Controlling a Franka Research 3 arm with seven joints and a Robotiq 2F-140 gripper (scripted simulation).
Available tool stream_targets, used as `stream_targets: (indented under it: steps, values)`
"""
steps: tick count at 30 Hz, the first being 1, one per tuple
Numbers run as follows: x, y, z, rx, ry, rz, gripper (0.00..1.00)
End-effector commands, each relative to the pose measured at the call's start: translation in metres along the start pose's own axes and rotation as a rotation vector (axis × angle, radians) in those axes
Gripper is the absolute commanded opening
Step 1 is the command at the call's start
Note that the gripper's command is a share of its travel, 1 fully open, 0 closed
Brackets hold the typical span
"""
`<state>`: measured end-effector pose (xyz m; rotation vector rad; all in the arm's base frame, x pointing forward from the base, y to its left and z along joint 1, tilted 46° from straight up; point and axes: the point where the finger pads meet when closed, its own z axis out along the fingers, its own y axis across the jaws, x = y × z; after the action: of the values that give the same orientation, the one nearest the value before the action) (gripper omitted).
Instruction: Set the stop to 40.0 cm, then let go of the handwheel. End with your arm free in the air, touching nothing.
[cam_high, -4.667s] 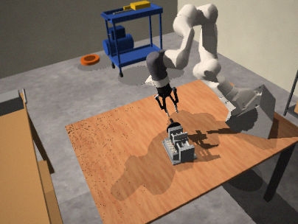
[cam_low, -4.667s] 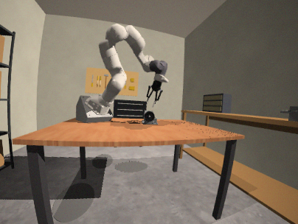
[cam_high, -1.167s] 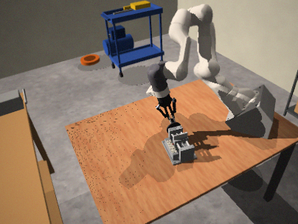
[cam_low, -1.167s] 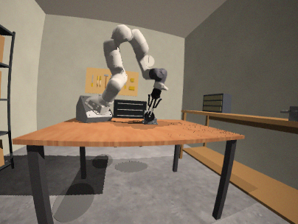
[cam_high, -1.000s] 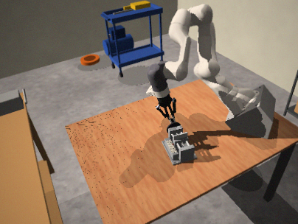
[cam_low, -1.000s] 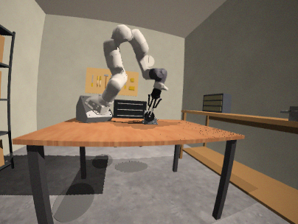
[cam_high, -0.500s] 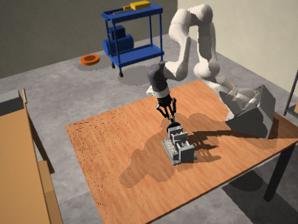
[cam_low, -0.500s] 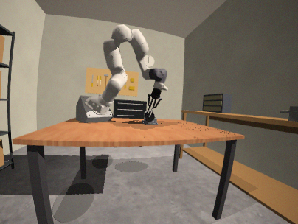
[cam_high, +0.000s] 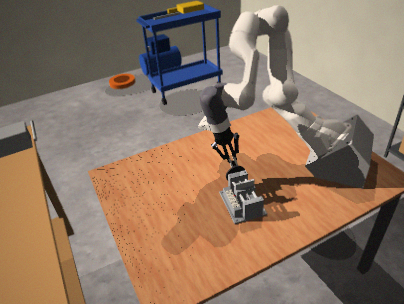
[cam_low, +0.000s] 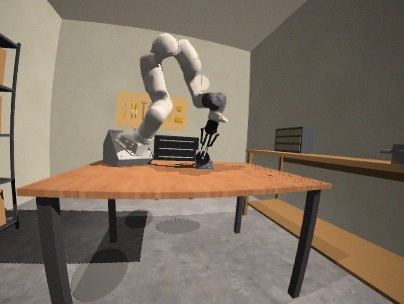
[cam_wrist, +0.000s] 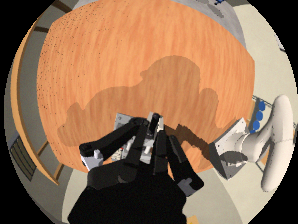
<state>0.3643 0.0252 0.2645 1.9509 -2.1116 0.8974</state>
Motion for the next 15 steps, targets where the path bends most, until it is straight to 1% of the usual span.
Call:
stream_targets:
  steps: [1,15]
  values:
    - [-0.0003,0.0018,0.0016,-0.002,0.002,0.002,0.04]
    - [-0.0003,0.0042,0.0024,-0.002,0.002,0.002,0.04]
